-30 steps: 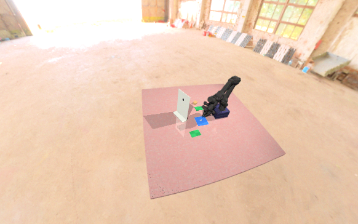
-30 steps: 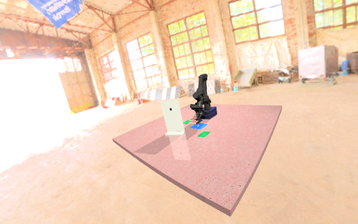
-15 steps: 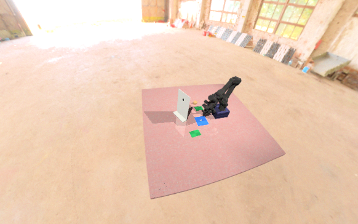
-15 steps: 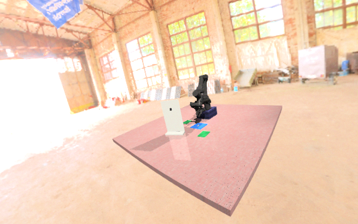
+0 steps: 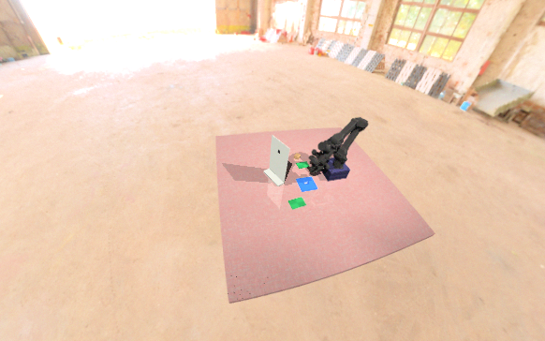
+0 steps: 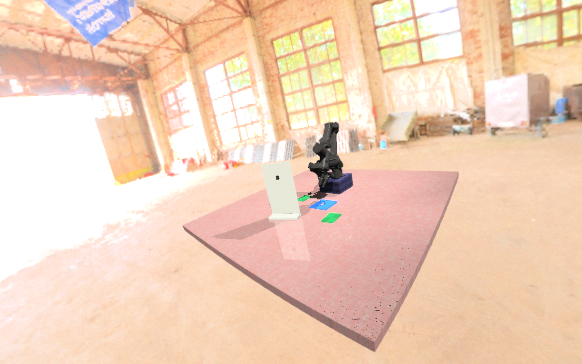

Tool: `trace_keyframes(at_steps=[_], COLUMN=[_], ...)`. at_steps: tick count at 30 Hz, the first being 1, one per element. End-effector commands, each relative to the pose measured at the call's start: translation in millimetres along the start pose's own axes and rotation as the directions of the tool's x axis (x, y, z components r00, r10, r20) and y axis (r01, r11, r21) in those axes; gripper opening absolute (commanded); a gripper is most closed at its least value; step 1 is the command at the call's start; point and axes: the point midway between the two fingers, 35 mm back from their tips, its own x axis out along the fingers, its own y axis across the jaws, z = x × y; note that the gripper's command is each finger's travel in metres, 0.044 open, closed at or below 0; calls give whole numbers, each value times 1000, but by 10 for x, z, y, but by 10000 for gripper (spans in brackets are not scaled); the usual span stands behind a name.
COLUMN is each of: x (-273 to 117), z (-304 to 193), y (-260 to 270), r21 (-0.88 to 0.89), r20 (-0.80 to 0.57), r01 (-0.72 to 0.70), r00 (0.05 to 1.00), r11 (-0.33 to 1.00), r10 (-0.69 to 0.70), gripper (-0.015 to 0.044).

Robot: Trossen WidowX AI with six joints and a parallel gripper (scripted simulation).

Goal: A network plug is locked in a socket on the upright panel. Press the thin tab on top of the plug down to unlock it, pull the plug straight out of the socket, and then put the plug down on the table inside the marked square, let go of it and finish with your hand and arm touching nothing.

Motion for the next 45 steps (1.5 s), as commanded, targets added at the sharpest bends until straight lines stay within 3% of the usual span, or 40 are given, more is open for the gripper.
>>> trace_keyframes(at_steps=[1, 12, 45], x=[-74, -148, -1008], z=[8, 2, 11], y=[55, 67, 641], r21=[5, 0, 5], r20=[4, 0, 3], r01=[-12, 0, -11], r00=[1000, 1000, 1000], r11=[1000, 1000, 1000], r10=[12, 0, 11], gripper=[156, 156, 156])
